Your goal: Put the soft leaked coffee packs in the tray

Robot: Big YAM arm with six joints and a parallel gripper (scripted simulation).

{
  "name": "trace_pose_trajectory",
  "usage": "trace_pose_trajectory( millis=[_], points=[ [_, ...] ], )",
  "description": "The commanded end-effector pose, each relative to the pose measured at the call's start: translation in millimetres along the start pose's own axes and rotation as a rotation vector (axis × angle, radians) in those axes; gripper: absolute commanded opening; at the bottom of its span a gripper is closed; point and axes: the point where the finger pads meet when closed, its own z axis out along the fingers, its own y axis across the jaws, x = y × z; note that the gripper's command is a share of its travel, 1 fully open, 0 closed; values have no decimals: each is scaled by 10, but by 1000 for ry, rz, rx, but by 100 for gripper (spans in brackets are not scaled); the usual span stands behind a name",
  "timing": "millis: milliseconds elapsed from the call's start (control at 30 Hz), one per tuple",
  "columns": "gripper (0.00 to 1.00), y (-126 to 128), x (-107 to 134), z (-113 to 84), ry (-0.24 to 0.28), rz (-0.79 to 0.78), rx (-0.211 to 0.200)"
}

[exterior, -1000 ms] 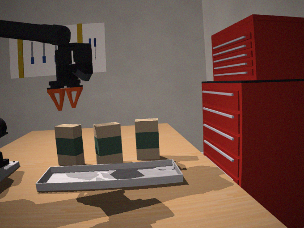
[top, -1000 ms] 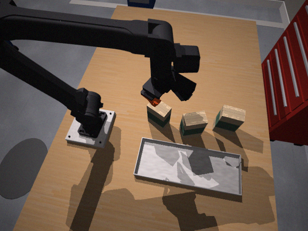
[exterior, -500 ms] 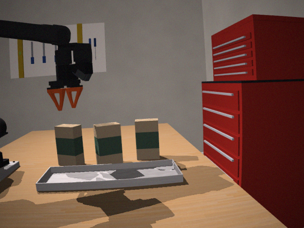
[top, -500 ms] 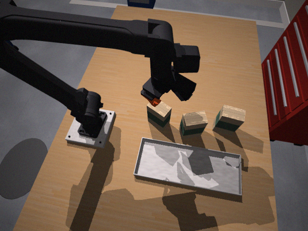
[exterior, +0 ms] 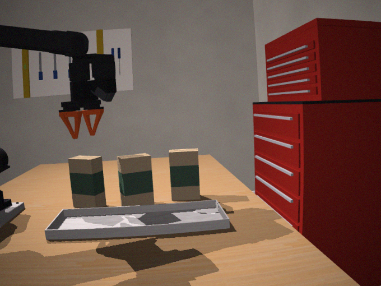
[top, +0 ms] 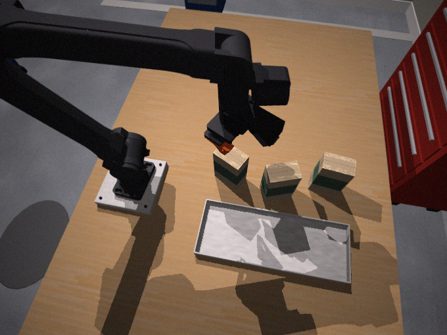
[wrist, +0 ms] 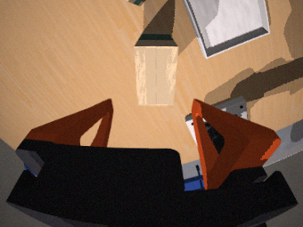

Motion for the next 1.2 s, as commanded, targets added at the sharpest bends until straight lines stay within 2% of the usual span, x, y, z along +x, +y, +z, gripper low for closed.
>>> trace_pose_trajectory(
  millis=[0,467,833,1033,1067,1167],
  points=[
    [78,-6,25,22,0,-18,0],
    [78,16,5,74,1,-21,5],
    [78,-22,-20,462,5,-14,10],
    [78,-22,-17,395,-16,-15,-8],
    [78,-44,7,445,9,-14,13],
    [78,-45,8,454,12,-14,15]
  ],
)
